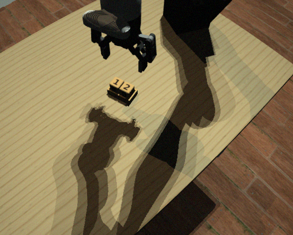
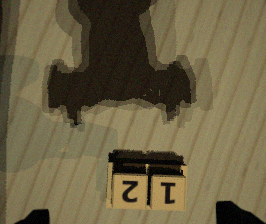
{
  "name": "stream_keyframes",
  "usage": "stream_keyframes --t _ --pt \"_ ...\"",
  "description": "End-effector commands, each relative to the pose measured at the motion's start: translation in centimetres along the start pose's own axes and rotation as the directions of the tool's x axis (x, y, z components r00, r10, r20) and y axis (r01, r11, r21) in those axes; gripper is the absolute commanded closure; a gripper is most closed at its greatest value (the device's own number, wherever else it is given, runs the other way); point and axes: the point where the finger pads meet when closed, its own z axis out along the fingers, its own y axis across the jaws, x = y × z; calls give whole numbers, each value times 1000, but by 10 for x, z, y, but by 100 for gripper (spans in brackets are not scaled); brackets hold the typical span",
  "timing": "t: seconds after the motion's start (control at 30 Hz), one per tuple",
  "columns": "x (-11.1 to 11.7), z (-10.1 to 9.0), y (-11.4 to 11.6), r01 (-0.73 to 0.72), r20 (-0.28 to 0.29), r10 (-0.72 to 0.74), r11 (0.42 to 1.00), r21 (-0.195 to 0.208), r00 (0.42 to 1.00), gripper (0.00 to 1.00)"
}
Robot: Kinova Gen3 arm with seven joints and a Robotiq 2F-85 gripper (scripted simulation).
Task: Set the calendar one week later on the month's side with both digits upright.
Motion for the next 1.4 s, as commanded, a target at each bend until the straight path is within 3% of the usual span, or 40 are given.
stream_keyframes --t 0.0,0.13,0.2,0.37,0.7,0.77,1.27,1.37 --pt "-1 3 -2 -82 13 82 997 5 997 0" --pt "-1 6 -2 -252 14 252 968 2 968 0" --pt "-1 6 -2 -252 14 252 968 2 968 0" --pt "-2 9 -2 -451 14 451 893 -1 893 0" --pt "-3 15 -2 -760 13 760 649 -9 649 0" --pt "-3 15 -2 -760 13 760 649 -9 649 0" --pt "-6 23 -2 -971 7 971 239 -20 239 0" --pt "-6 23 -2 -976 6 976 216 -20 216 0"
